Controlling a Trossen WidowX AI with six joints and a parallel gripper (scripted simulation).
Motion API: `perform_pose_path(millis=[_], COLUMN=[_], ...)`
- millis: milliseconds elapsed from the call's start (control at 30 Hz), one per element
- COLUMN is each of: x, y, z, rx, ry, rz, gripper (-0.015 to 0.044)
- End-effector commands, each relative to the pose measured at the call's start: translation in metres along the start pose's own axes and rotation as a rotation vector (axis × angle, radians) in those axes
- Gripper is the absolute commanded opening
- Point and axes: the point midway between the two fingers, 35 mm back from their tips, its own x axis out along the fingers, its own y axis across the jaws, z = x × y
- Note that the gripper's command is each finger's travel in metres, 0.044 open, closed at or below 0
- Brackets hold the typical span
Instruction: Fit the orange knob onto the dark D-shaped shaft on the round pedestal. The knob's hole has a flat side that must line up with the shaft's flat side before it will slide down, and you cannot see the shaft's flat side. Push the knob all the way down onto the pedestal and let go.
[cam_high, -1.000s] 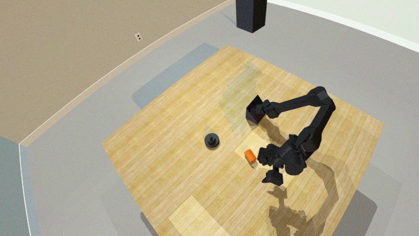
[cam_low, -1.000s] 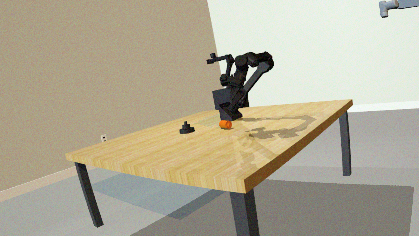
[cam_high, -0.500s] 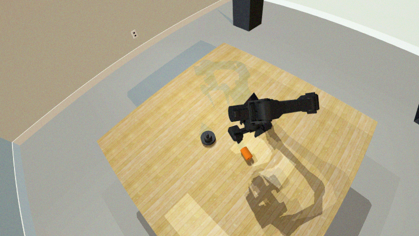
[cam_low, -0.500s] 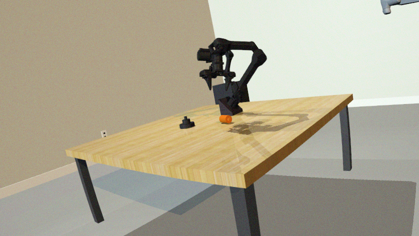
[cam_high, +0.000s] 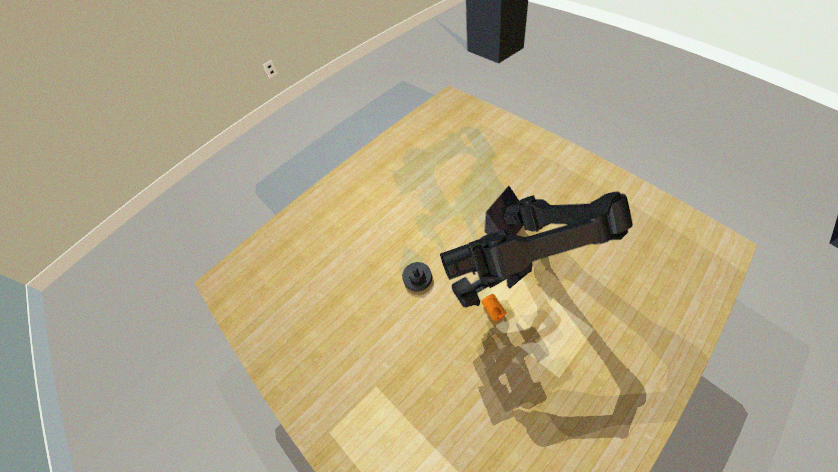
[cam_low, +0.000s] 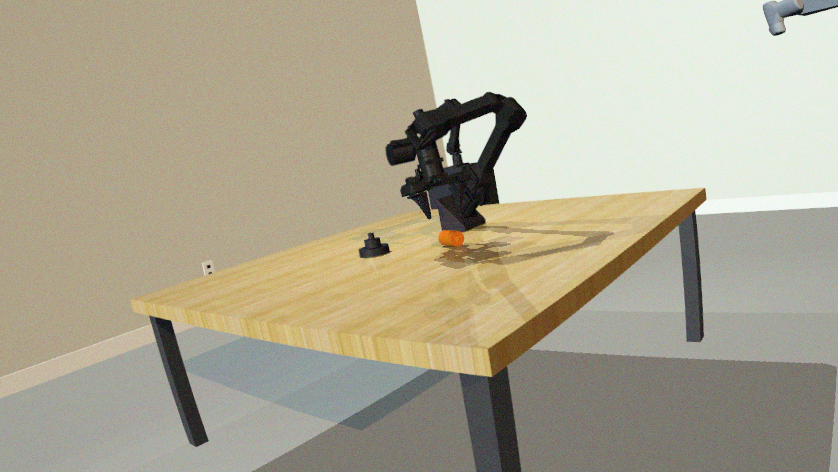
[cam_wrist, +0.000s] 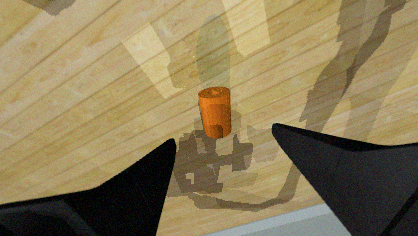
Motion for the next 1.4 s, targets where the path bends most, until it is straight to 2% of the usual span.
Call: perform_pose_path(millis=[0, 100, 1233, 1367], x=[0.010, 0.024, 0.070, 0.070], y=[0.000, 0.000, -0.001, -0.001], z=[0.001, 0.003, 0.011, 0.011], rx=[-0.002, -0.003, -0.003, -0.003], ry=[0.007, 0.008, 0.010, 0.010], rz=[0.001, 0.001, 0.001, 0.001], gripper=[0.0440, 0.0440, 0.0440, 0.0335])
